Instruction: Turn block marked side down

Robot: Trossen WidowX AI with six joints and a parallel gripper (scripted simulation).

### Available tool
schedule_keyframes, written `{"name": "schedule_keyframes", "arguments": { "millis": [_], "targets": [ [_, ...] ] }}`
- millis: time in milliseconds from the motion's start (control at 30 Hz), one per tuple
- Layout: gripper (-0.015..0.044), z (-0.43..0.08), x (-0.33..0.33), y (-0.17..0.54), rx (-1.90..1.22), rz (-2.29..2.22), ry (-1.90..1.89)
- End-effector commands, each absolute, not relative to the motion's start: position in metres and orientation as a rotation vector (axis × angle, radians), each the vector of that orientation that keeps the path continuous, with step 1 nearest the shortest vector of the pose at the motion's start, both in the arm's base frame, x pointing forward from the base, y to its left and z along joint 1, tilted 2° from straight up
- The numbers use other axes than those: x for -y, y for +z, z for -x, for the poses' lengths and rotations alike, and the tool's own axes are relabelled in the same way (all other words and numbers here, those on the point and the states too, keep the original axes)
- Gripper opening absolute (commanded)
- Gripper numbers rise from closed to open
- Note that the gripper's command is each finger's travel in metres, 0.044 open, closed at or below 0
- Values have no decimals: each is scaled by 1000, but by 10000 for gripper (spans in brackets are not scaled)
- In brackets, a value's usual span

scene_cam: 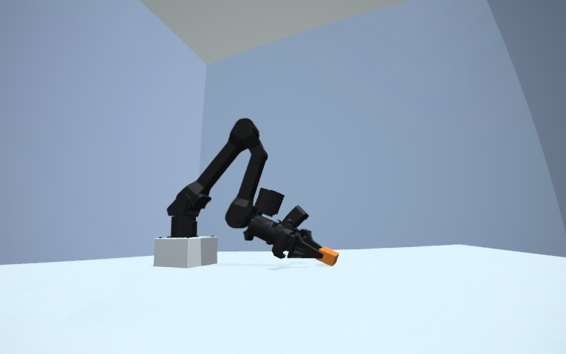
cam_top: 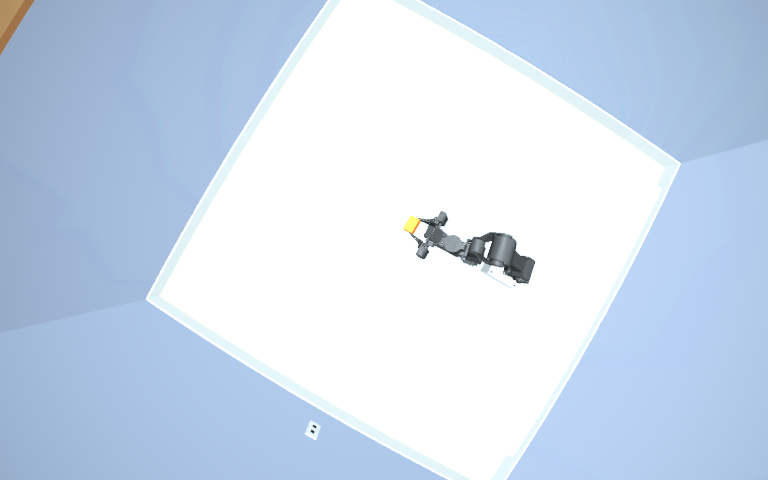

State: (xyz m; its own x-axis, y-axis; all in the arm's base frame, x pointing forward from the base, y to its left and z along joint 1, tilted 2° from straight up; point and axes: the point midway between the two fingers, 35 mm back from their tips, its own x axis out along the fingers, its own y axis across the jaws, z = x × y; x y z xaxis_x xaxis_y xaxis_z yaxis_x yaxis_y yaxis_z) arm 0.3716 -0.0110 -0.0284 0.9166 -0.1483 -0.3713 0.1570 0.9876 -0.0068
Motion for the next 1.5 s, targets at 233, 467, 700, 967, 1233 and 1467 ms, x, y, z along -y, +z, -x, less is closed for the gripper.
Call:
{"name": "schedule_keyframes", "arguments": {
  "millis": [233,467,700,967,1233,1467],
  "targets": [
    [0,-367,12,-25,-353,-16,-162],
    [0,-367,12,-25,-353,-16,-162],
    [131,-367,12,-25,-353,-16,-162],
    [341,-367,12,-25,-353,-16,-162],
    [440,-367,12,-25,-353,-16,-162],
    [440,-367,12,-25,-353,-16,-162]
  ]
}}
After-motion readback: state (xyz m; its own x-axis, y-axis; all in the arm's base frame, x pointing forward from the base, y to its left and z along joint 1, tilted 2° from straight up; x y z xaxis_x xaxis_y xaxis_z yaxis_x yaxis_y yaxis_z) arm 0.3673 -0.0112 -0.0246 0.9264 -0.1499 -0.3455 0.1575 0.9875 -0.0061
